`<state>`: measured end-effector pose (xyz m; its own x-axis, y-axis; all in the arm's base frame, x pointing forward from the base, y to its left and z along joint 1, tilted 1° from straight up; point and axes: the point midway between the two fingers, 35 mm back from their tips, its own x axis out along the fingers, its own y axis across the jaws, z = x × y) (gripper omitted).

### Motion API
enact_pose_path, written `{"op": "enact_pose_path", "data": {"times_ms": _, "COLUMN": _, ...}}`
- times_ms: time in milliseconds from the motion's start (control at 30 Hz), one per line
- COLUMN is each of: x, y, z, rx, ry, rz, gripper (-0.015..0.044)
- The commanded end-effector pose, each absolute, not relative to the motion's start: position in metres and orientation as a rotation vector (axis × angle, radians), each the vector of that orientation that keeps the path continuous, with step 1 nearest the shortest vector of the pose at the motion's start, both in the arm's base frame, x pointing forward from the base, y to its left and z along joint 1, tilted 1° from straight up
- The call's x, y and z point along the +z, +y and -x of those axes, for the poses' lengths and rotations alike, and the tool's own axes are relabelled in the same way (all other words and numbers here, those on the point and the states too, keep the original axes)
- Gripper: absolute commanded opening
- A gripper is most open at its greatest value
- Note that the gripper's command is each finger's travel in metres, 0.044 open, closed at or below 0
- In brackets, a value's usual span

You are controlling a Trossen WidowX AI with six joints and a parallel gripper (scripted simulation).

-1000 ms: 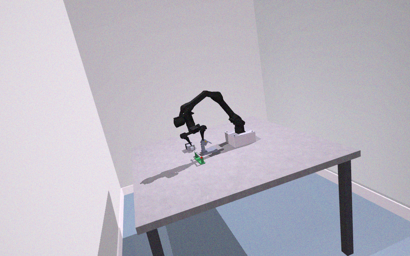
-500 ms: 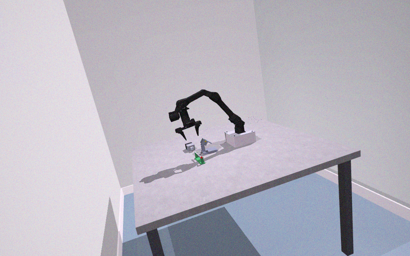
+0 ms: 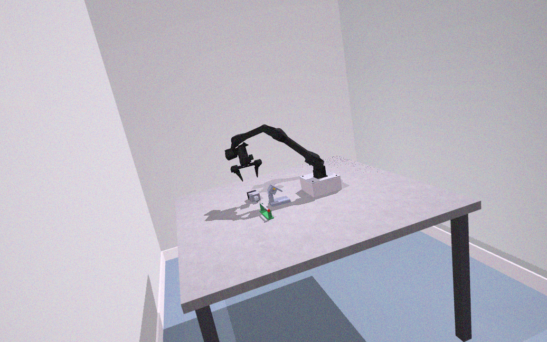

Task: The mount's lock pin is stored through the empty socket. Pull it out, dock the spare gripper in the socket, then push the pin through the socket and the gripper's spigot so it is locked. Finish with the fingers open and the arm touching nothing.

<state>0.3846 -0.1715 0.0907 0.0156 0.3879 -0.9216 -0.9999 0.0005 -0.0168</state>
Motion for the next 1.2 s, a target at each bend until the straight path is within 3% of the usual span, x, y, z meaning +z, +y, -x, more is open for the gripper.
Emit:
{"op": "enact_pose_path", "data": {"times_ms": 0, "x": 0.091, "y": -0.174, "z": -0.385, "rx": 1.381, "ry": 0.853, "rz": 0.932, "gripper": 0.0440}}
{"op": "enact_pose_path", "data": {"times_ms": 467, "x": 0.023, "y": -0.181, "z": -0.387, "rx": 1.441, "ry": 0.813, "rz": 0.883, "gripper": 0.0440}}
{"op": "enact_pose_path", "data": {"times_ms": 1167, "x": -0.005, "y": -0.183, "z": -0.387, "rx": 1.442, "ry": 0.812, "rz": 0.882, "gripper": 0.0440}}
